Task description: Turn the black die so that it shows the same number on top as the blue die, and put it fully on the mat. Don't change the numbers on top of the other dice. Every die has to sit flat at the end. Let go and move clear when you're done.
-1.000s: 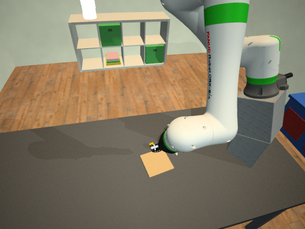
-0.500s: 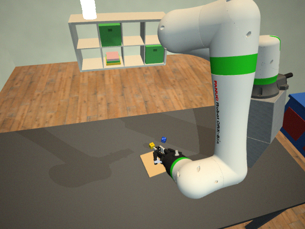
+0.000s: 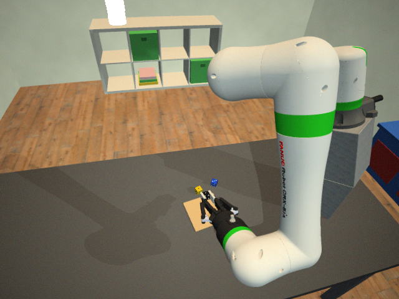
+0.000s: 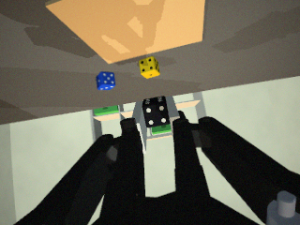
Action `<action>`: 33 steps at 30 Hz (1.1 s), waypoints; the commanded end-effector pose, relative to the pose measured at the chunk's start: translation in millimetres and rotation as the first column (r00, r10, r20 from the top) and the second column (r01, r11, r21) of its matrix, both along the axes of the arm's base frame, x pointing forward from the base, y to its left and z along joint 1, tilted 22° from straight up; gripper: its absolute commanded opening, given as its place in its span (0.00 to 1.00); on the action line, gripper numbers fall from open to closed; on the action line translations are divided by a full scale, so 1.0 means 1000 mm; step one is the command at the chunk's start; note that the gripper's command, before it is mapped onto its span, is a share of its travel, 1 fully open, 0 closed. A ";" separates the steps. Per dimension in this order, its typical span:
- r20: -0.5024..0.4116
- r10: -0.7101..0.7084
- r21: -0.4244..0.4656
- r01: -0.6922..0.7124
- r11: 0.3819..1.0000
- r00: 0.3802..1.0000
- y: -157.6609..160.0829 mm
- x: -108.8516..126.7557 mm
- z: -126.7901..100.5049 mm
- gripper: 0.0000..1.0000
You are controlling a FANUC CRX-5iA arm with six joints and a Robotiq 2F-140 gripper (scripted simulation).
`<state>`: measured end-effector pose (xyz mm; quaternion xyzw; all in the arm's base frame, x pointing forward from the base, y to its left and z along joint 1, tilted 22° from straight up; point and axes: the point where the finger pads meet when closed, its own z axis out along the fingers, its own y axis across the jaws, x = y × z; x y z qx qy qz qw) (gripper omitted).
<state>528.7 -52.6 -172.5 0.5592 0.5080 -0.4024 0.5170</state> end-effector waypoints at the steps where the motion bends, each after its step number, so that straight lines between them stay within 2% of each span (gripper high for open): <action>1: 0.000 0.000 -0.001 0.000 1.000 1.000 -0.001 0.001 -0.004 0.13; 14: 0.000 0.000 -0.001 0.000 1.000 1.000 -0.016 0.009 -0.044 0.13; 24: 0.000 0.000 -0.001 0.000 1.000 1.000 -0.022 0.012 -0.061 0.13; 33: 0.000 0.000 -0.001 0.000 1.000 1.000 -0.022 0.012 -0.064 0.13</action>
